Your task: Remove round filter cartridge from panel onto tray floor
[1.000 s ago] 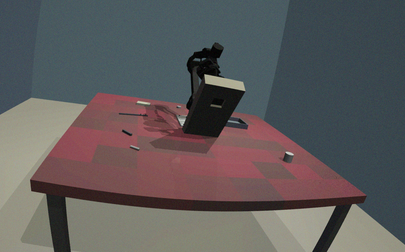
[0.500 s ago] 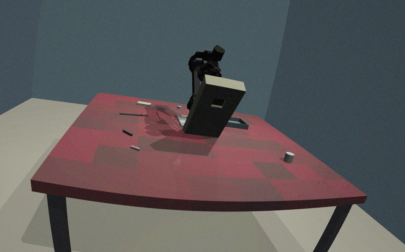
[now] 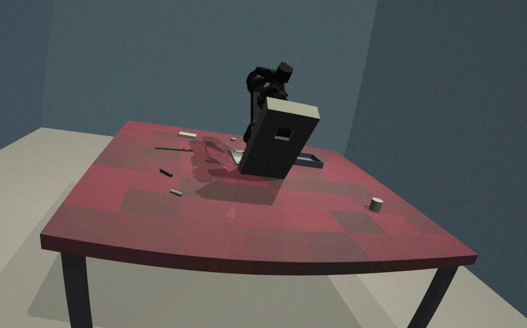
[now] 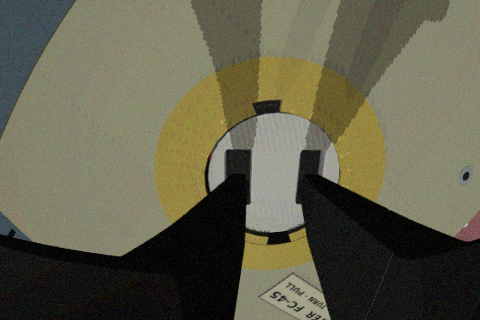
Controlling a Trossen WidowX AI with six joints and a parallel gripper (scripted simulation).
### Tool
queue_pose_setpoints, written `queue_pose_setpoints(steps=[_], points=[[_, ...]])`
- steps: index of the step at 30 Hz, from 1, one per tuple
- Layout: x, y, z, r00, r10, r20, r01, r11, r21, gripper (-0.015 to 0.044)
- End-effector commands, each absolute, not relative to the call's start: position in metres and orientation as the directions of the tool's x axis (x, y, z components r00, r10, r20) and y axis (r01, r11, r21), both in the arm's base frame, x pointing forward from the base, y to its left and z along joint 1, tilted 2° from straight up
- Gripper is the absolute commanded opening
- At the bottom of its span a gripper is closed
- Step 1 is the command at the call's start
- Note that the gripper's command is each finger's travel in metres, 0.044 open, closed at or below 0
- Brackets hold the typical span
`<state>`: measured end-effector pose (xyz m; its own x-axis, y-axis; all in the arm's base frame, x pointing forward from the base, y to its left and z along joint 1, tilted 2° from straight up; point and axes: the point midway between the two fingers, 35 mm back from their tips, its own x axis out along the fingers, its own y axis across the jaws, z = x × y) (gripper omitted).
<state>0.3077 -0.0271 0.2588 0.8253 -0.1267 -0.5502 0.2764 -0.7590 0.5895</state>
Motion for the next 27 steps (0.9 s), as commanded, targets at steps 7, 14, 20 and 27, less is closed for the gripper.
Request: queue_pose_setpoints(steps=[7,14,20,27], points=[[0.3088,-0.0259,0.2571,0.826,-0.121,-0.551,0.282,-0.757,0.589,0.009],[0.3092,-0.026,0.2577,0.826,-0.121,-0.551,0.282,-0.757,0.589,0.009],[0.3093,-0.0261,0.2579,0.826,-0.121,-0.551,0.282,-0.757,0.589,0.009],[0.3118,-0.0266,0.2563,0.826,-0.121,-0.55,0.281,-0.757,0.589,0.009]])
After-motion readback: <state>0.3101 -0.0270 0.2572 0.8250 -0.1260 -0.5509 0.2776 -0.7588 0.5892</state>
